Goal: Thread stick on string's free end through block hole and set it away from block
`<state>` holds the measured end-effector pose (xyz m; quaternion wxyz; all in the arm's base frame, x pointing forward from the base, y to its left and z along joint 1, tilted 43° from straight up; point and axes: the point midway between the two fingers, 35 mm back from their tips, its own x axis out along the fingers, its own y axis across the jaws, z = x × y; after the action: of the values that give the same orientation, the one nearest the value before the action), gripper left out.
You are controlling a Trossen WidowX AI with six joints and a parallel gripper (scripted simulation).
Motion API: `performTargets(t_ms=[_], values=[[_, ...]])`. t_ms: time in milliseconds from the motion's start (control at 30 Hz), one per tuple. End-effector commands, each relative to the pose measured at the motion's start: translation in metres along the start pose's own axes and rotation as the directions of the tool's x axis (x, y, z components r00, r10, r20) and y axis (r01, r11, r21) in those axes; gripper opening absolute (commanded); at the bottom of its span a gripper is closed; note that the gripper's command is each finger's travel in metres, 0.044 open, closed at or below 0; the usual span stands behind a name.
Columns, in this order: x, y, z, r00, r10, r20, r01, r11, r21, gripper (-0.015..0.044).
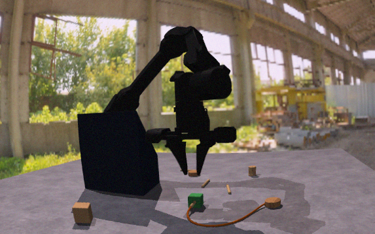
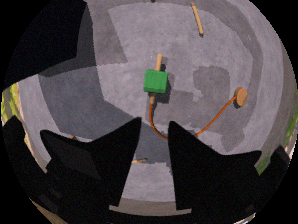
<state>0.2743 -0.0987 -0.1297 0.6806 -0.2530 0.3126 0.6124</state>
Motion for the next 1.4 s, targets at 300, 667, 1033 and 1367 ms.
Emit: performTargets(t_ms=[300, 667, 1033, 1367], values=[[-0.001, -0.002, 0.017, 1.000, -0.003, -0.002, 0.003, 0.564, 0.826, 0.0123], [-0.001, -0.001, 0.032, 1.000, -0.001, 0.000, 0.000, -0.161, 0.987, 0.0123], [-0.001, 0.000, 0.042, 1.000, 0.001, 0.001, 0.000, -0.632, 0.775, 0.0123], [-0.001, 0.001, 0.050, 1.000, 0.002, 0.003, 0.001, -0.917, 0.399, 0.0123]])
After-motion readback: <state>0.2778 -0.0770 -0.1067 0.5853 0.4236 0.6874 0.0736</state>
